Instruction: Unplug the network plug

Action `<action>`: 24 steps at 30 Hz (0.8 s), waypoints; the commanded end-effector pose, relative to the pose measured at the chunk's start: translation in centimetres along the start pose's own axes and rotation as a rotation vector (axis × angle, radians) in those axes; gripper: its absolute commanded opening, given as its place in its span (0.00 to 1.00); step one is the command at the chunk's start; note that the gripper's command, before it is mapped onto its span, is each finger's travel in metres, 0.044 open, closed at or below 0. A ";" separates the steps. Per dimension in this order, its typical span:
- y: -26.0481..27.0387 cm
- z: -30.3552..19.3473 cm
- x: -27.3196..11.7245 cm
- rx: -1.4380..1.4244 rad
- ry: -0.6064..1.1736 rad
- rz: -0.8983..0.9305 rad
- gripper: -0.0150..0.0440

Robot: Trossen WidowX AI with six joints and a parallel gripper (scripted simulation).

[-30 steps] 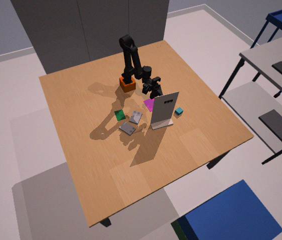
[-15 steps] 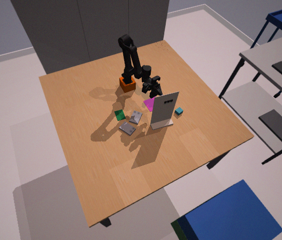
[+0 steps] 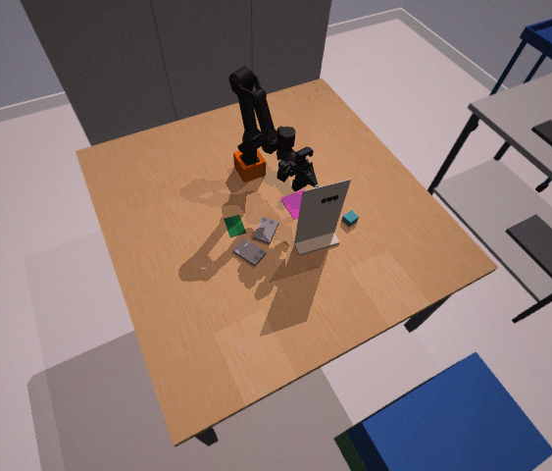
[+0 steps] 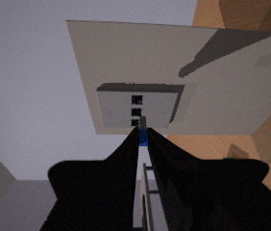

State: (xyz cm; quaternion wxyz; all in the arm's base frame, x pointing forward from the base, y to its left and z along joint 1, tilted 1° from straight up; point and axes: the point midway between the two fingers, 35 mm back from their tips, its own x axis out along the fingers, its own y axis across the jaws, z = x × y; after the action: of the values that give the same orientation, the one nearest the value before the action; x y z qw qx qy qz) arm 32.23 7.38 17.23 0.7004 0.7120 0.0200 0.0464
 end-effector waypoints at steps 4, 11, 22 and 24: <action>-0.1 -0.1 -0.5 0.000 -0.001 -0.002 0.25; -0.1 -0.2 -0.8 0.000 -0.001 -0.002 0.25; 0.0 -0.3 -1.0 0.001 0.000 -0.001 0.25; 0.2 -0.4 -1.0 0.001 0.000 -0.001 0.25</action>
State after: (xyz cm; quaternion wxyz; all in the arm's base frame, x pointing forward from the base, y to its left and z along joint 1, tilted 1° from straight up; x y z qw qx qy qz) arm 31.16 7.64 17.14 0.7004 0.7120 0.0217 0.0450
